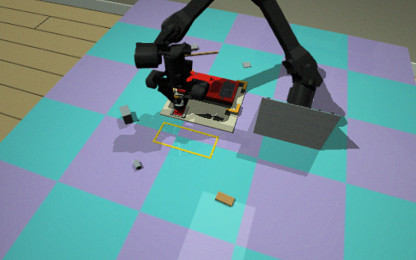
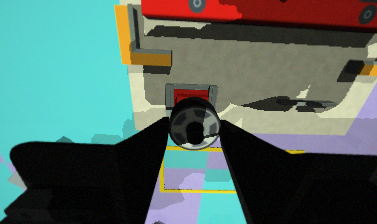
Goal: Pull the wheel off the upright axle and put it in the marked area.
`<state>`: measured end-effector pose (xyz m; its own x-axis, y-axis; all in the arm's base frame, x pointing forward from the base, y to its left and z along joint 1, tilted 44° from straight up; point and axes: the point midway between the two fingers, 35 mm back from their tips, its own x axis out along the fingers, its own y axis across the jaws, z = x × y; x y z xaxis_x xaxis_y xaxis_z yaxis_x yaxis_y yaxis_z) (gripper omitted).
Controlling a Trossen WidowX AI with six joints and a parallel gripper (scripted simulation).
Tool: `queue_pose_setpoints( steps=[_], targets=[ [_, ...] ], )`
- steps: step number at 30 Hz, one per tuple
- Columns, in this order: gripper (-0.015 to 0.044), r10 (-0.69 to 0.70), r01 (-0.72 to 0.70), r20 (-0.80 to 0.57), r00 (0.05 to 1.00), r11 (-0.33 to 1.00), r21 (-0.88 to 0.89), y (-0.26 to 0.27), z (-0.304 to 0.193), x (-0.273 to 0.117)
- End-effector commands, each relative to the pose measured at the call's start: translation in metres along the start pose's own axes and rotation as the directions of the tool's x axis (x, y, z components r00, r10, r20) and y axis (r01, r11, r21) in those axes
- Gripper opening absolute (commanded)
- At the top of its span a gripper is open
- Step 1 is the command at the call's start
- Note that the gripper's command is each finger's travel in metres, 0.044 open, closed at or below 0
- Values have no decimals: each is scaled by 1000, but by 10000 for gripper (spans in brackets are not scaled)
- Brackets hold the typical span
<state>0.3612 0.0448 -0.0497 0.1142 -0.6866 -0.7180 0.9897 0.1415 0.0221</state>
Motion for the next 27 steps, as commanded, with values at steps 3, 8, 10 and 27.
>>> queue_pose_setpoints(
  steps=[3, 8, 10, 27],
  targets=[
    [0, 4, -4, -3, 1000, 1000, 8, 2, 0, -3],
    [0, 4, -4, -3, 1000, 1000, 8, 2, 0, -5],
    [0, 4, -4, -3, 1000, 1000, 7, 2, 0, -6],
    [0, 5, -5, -2, 1000, 1000, 6, 2, 0, -11]
  ],
)
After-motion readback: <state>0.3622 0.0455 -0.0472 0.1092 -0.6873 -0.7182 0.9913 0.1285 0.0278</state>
